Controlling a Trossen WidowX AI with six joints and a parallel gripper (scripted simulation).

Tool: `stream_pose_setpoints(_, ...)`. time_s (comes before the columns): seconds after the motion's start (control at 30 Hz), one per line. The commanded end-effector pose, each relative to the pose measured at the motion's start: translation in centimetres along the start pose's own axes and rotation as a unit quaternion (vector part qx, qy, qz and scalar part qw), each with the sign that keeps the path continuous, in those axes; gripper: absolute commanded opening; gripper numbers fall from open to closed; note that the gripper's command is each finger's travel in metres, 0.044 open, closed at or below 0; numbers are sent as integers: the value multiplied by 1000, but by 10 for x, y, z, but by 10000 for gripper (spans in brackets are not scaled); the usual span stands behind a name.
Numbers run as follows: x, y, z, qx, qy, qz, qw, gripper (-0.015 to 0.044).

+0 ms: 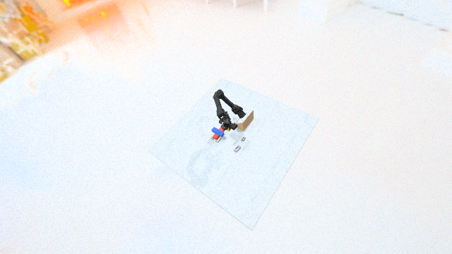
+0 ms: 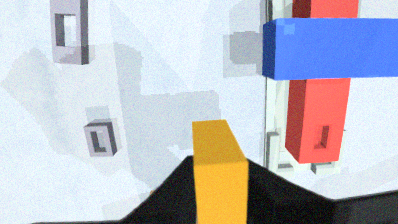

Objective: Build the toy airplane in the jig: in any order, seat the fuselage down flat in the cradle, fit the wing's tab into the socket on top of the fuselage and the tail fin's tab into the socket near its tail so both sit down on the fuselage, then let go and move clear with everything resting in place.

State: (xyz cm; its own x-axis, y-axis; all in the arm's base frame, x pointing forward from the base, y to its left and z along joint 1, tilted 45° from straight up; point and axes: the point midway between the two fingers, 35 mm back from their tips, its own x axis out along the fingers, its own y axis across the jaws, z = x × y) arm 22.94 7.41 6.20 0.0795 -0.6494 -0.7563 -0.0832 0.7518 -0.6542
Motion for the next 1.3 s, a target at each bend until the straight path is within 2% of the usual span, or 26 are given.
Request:
stream_pose_setpoints(0.0,4,-12,-2,-3,2,-5,1000,0)
stream_pose_setpoints(1.23,29,-116,-34,3,7,-33,999,0)
stream_pose_setpoints(1.27,29,-116,-34,3,7,-33,999,26)
